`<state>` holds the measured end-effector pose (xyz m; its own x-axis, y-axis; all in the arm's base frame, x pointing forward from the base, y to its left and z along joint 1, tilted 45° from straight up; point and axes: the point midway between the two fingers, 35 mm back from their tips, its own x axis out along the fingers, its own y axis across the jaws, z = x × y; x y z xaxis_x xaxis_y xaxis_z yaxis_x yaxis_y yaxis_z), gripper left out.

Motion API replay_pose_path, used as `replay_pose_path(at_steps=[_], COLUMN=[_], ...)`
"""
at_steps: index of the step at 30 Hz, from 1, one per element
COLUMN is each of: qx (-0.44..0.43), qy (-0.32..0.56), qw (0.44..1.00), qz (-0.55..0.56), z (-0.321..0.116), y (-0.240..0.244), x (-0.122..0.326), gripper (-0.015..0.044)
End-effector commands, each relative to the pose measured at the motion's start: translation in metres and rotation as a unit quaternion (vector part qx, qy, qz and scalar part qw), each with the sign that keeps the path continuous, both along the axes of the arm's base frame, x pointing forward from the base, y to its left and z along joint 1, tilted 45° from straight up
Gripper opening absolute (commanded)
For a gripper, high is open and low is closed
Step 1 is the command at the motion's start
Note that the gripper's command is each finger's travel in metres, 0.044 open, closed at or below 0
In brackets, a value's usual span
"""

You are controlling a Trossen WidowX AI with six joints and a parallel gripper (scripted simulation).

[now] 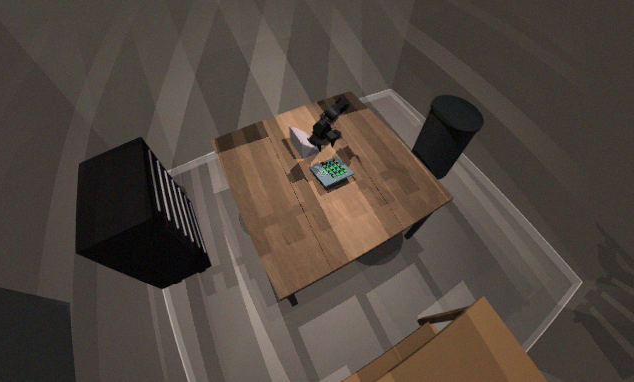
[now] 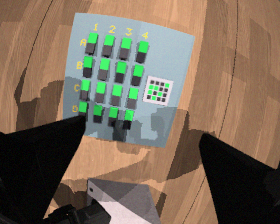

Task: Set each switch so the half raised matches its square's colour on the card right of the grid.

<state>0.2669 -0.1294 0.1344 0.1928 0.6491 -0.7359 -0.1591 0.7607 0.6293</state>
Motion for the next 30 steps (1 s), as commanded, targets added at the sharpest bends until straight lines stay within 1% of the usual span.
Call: replay_pose_path(at_steps=[1, 3, 8, 10, 15, 18, 30], qx=[0.001, 0.007, 0.041, 0.046, 0.046, 0.048, 0.049], qy=[0.001, 0.005, 0.027, 0.031, 0.028, 0.021, 0.02], qw=[1.0, 1.0, 0.999, 0.998, 0.999, 0.999, 0.999], qz=[0.0, -0.001, 0.0, 0.001, -0.001, -0.007, -0.008], z=[-0.001, -0.006, -0.026, -0.029, -0.034, -0.051, -0.06], y=[0.002, 0.021, 0.098, 0.108, 0.114, 0.132, 0.142], x=[0.001, 0.008, 0.019, 0.018, 0.02, 0.023, 0.024], gripper=[0.0374, 0.0321, 0.019, 0.0137, 0.0006, 0.0, 0.0])
